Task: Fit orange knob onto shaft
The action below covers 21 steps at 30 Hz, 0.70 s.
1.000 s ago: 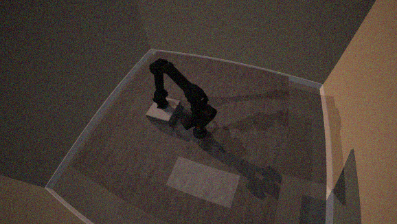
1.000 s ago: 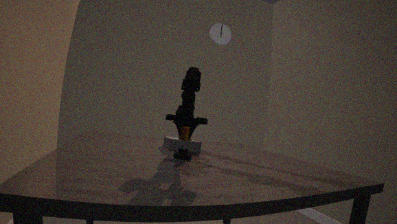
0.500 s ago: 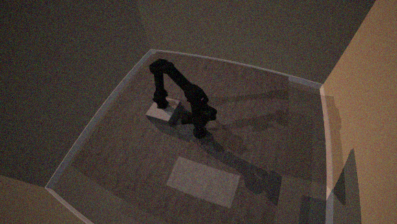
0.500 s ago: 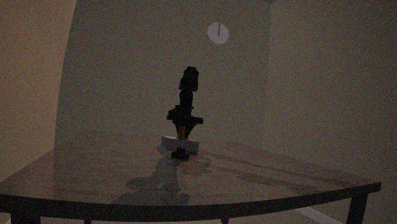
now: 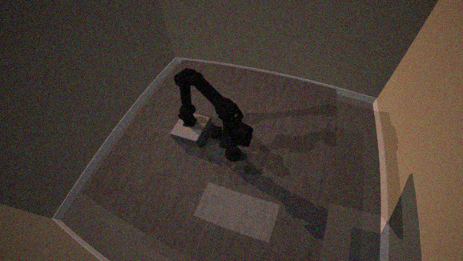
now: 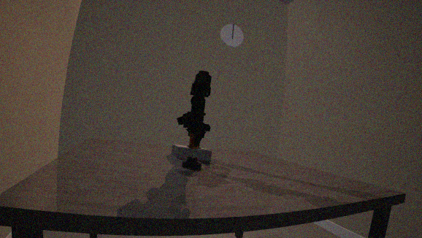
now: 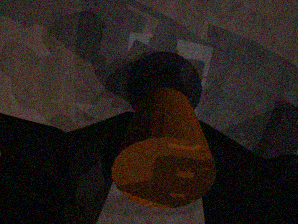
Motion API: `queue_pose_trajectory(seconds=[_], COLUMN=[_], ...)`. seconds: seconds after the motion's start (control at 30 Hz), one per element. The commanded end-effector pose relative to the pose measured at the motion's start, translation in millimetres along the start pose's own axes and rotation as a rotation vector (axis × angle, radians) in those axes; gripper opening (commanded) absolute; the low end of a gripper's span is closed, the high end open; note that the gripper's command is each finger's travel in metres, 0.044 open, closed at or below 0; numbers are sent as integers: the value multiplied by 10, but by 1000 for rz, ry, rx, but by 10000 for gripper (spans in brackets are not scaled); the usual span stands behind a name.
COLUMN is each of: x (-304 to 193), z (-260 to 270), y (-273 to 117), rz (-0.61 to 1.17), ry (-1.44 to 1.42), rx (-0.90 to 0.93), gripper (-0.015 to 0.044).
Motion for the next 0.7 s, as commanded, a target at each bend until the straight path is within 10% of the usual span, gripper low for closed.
queue_pose_trajectory(seconds=[0.0, 0.67], x=[3, 9], z=[-4, 11], y=[-7, 213], rz=[-5, -5], ry=[97, 132], rx=[3, 3], gripper=[0, 0])
Point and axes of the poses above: the point midway between the two fingers, 35 mm back from their tips, its own y axis out along the fingers, its own z axis across the jaws, x = y × z, the point moved 4 cm from there along -y, back along the fingers, and after that the axes turned 1 degree about -y, right-handed, at the moved point
